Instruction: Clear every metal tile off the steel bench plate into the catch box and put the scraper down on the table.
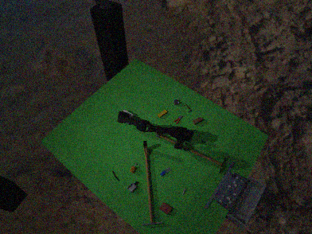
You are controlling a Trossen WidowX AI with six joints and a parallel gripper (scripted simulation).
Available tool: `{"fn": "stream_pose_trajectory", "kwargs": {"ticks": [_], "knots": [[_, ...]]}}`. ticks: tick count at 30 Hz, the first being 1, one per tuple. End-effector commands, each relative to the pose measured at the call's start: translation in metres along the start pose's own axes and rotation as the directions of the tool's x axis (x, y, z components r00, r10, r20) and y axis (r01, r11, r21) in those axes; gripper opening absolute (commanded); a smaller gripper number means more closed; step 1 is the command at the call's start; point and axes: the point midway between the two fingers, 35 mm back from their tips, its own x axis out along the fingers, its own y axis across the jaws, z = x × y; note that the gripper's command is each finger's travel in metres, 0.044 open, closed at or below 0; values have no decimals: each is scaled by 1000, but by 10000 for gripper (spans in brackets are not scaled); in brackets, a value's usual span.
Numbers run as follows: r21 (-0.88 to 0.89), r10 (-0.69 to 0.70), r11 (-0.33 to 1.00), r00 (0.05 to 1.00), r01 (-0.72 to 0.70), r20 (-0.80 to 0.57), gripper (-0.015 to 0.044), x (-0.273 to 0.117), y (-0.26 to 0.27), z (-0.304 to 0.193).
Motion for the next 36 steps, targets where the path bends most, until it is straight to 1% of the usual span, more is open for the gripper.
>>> {"fn": "stream_pose_trajectory", "kwargs": {"ticks": [1, 23, 28, 36], "knots": [[0, 0, 1000, 1000, 0, 0, 0, 0, 0, 0], [1, 0, 1000, 1000, 0, 0, 0, 0, 0, 0], [1, -10, 1000, 1000, 10, 26, 131, -10, 2, 3], [10, -44, 999, 991, 43, 126, 341, -51, 12, 13]]}}
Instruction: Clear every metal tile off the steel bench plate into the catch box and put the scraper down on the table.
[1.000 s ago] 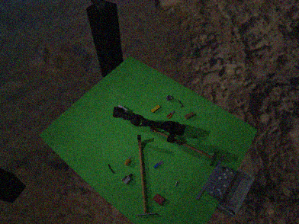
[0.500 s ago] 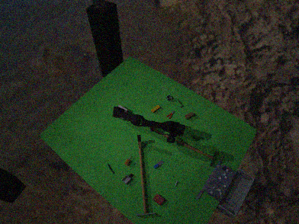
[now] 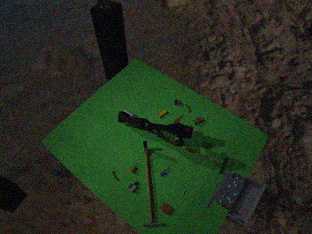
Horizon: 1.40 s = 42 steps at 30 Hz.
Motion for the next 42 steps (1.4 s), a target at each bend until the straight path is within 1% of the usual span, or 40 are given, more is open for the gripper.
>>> {"fn": "stream_pose_trajectory", "kwargs": {"ticks": [1, 4, 21, 42], "knots": [[8, -21, 1000, 998, 20, 67, 368, -28, 6, 8], [12, -32, 999, 994, 31, 105, 440, -43, 9, 11], [30, -100, 995, 953, 96, 287, 440, -121, 24, 18], [78, -199, 980, 842, 186, 502, 440, -223, 38, -1]]}}
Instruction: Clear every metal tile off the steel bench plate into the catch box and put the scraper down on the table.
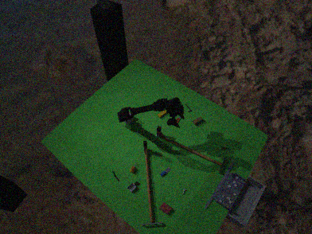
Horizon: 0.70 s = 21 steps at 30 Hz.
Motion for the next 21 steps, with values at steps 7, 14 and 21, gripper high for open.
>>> {"fn": "stream_pose_trajectory", "kwargs": {"ticks": [7, 14, 21], "knots": [[18, -49, 999, 992, 47, 116, 440, -53, -5, 6], [40, -76, 997, 980, 70, 185, 440, -85, -9, 6], [69, -102, 994, 963, 88, 249, 440, -117, -13, 3]]}}
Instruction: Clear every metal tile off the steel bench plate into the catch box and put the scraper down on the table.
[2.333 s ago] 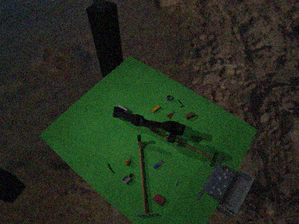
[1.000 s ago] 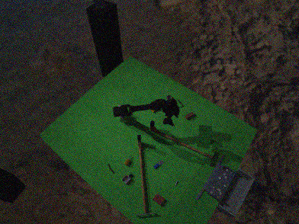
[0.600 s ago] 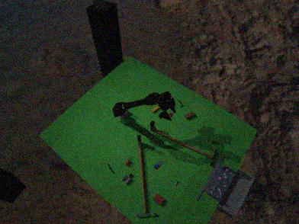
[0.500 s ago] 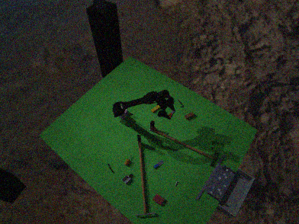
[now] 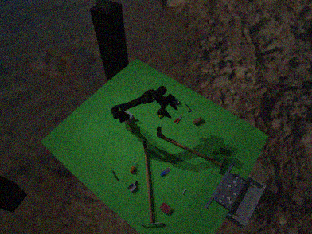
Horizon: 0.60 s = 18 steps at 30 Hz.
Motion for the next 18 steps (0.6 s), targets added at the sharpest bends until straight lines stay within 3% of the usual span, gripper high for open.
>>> {"fn": "stream_pose_trajectory", "kwargs": {"ticks": [1, 18], "knots": [[14, -18, 1000, 999, 17, 45, 440, -22, -6, 1], [97, -70, 994, 981, 53, 182, 440, -91, -27, -6]]}}
